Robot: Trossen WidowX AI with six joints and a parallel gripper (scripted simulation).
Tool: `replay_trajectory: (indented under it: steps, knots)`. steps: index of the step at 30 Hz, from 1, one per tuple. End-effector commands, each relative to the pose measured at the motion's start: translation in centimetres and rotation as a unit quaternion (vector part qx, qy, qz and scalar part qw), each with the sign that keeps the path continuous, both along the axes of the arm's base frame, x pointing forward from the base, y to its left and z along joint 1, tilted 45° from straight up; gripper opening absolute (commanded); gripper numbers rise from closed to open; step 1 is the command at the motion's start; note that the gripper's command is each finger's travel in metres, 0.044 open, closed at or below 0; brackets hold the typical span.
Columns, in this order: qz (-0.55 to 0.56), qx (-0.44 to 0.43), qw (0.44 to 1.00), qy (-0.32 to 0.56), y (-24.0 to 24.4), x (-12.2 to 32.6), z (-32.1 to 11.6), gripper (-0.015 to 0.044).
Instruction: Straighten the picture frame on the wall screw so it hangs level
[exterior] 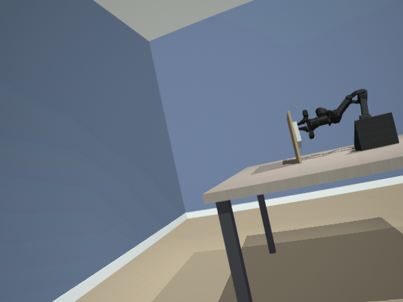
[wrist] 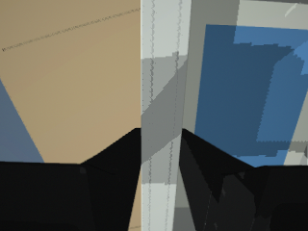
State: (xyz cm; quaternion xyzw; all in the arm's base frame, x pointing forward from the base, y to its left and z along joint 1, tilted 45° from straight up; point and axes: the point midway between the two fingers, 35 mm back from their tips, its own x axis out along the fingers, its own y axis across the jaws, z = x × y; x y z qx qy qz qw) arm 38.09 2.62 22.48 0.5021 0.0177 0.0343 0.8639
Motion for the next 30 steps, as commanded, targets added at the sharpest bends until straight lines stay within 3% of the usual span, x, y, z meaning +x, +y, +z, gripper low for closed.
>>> replay_trajectory:
  steps: [1, 30]
  knots:
    - [0.005, -0.002, 1.000, -0.005, 0.39, -0.02, 0.18, 0.0000]
    - [0.005, -0.002, 1.000, -0.005, 0.74, -0.05, -0.04, 0.0000]
